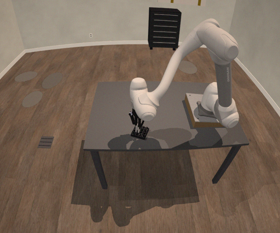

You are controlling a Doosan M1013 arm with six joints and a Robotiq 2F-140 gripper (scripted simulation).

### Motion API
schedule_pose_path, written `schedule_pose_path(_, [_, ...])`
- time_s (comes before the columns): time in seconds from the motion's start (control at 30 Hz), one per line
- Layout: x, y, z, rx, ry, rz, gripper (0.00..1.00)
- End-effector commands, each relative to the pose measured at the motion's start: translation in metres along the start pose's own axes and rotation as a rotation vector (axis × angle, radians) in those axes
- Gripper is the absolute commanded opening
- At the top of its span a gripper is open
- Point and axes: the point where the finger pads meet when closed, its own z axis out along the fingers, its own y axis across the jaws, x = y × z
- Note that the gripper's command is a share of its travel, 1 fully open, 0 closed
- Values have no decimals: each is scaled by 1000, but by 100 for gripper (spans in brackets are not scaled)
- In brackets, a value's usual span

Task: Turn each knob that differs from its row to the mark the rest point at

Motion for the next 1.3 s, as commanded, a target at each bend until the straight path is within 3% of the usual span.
schedule_pose_path(0.0, [0,0,0,0,0,14,5])
schedule_pose_path(0.83, [0,0,0,0,0,298,5])
schedule_pose_path(1.27, [0,0,0,0,0,607,5])
